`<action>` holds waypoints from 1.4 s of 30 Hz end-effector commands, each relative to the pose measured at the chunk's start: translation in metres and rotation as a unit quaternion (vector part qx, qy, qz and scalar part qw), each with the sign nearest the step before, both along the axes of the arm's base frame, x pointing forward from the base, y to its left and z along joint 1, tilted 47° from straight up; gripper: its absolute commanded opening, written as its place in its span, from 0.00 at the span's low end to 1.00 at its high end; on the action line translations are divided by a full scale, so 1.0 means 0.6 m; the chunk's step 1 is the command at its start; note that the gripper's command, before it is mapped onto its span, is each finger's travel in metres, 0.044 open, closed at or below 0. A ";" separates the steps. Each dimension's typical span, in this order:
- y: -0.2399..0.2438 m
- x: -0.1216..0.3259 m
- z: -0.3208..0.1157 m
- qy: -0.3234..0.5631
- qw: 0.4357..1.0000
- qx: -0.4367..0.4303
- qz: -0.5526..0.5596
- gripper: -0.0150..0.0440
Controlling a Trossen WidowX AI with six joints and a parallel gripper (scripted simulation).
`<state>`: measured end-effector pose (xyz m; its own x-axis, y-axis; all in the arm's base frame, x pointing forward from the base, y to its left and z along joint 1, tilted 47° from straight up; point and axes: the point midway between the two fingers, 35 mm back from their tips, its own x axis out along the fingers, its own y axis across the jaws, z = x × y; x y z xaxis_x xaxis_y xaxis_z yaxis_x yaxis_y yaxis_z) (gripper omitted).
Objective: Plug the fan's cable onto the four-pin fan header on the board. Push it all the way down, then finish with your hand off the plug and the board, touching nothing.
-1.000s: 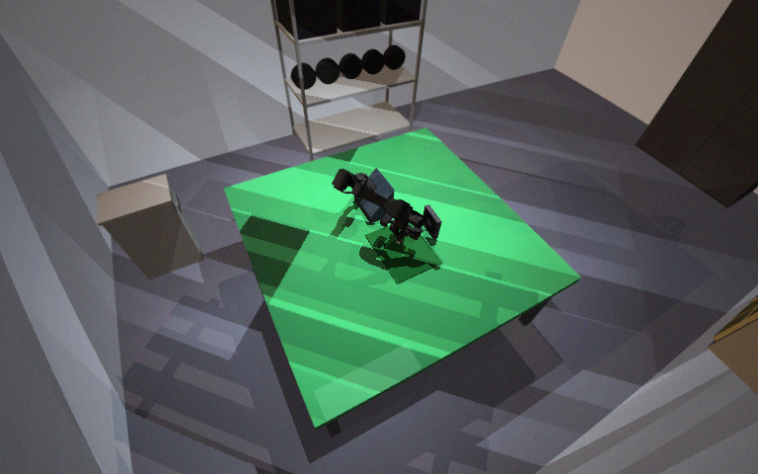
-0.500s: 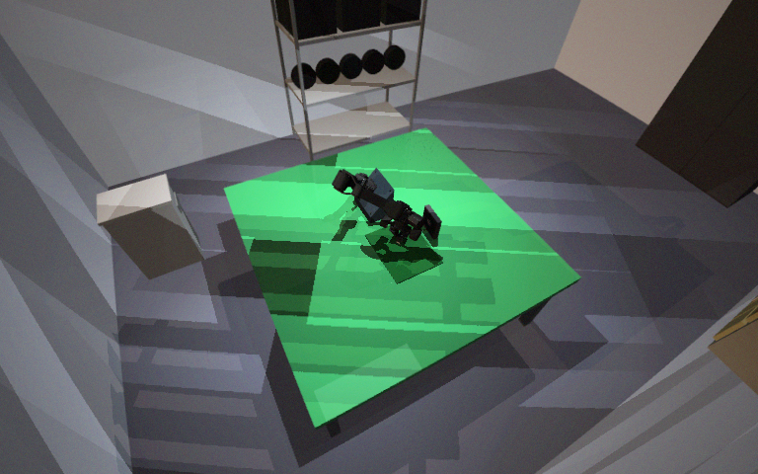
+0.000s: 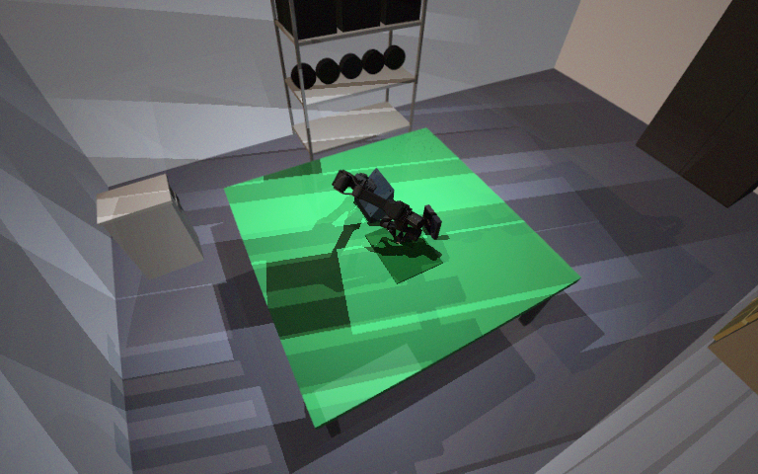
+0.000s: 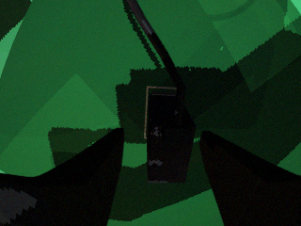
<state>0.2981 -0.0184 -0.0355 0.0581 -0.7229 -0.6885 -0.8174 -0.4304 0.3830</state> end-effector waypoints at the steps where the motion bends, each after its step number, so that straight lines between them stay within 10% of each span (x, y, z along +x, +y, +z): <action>1: 0.016 0.001 0.013 0.000 1.000 0.001 0.000 0.69; 42: -0.005 0.043 0.143 0.001 1.000 -0.002 0.001 0.69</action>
